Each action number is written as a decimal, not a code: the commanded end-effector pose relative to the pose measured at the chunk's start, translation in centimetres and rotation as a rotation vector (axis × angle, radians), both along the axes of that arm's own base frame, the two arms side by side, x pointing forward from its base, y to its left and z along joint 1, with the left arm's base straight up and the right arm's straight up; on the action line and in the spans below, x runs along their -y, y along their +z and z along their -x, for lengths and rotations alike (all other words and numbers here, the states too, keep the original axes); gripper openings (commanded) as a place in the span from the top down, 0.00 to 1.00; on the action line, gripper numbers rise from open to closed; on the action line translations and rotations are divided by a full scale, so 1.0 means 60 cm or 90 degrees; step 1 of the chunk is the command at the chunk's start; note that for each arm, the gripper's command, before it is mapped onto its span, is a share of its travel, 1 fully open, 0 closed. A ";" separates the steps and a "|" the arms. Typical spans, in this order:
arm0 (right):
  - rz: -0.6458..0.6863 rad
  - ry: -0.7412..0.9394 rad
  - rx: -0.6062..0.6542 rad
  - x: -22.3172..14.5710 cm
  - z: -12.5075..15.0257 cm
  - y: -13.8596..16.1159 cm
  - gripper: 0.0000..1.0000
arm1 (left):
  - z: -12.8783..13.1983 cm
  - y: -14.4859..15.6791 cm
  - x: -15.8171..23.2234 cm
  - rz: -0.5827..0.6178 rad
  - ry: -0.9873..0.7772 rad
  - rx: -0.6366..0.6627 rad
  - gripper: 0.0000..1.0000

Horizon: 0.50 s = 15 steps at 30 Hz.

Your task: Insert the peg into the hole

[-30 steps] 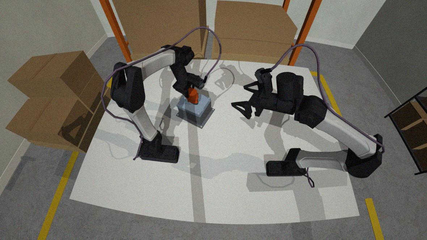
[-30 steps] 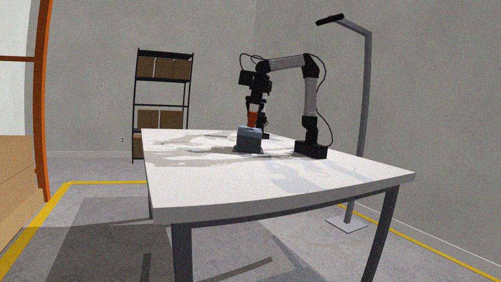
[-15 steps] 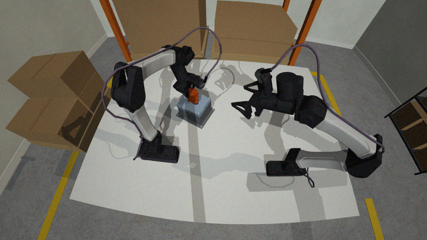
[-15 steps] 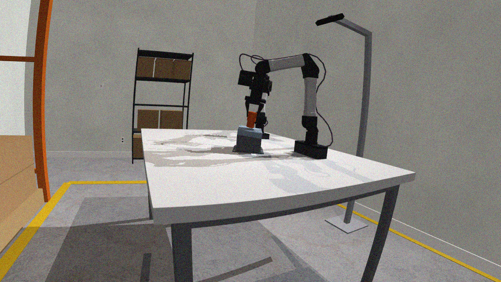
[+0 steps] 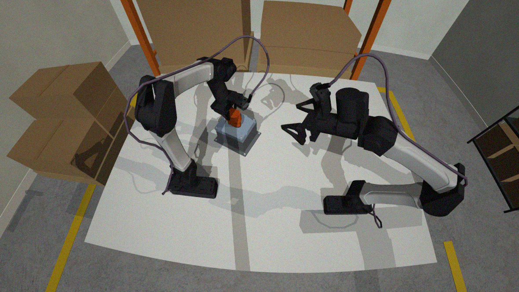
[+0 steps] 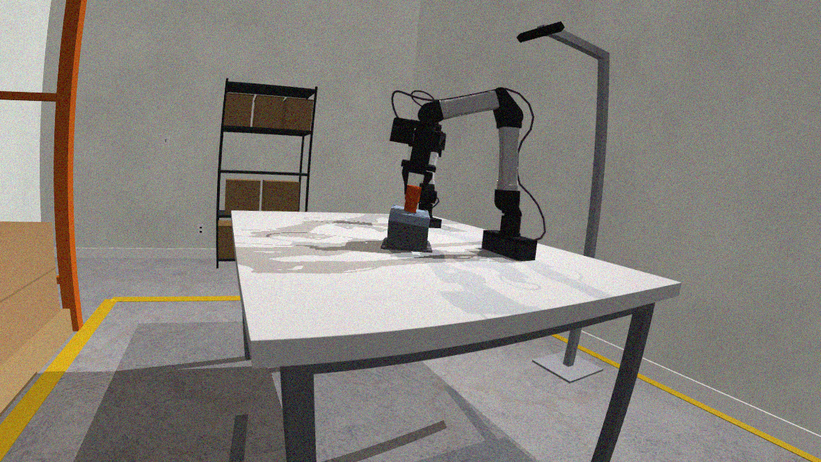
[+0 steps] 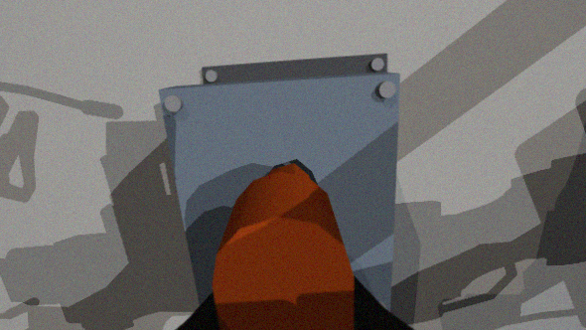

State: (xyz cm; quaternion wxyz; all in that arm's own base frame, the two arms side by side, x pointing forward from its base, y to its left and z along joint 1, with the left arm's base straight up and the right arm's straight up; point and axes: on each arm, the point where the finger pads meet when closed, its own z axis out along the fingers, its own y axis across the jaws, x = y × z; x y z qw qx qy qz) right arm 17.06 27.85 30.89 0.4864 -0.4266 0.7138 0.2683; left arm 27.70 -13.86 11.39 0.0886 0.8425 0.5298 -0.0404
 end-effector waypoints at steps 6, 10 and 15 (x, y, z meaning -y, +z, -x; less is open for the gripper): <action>-0.018 -0.001 0.008 0.003 0.002 0.019 0.00 | -0.001 -0.001 0.005 0.015 0.009 0.009 0.61; -0.018 -0.001 0.008 0.003 0.002 0.019 0.00 | -0.001 -0.011 0.007 0.012 0.007 0.001 0.61; -0.018 -0.001 0.008 0.003 0.002 0.019 0.00 | -0.006 -0.006 0.007 0.010 0.006 -0.004 0.61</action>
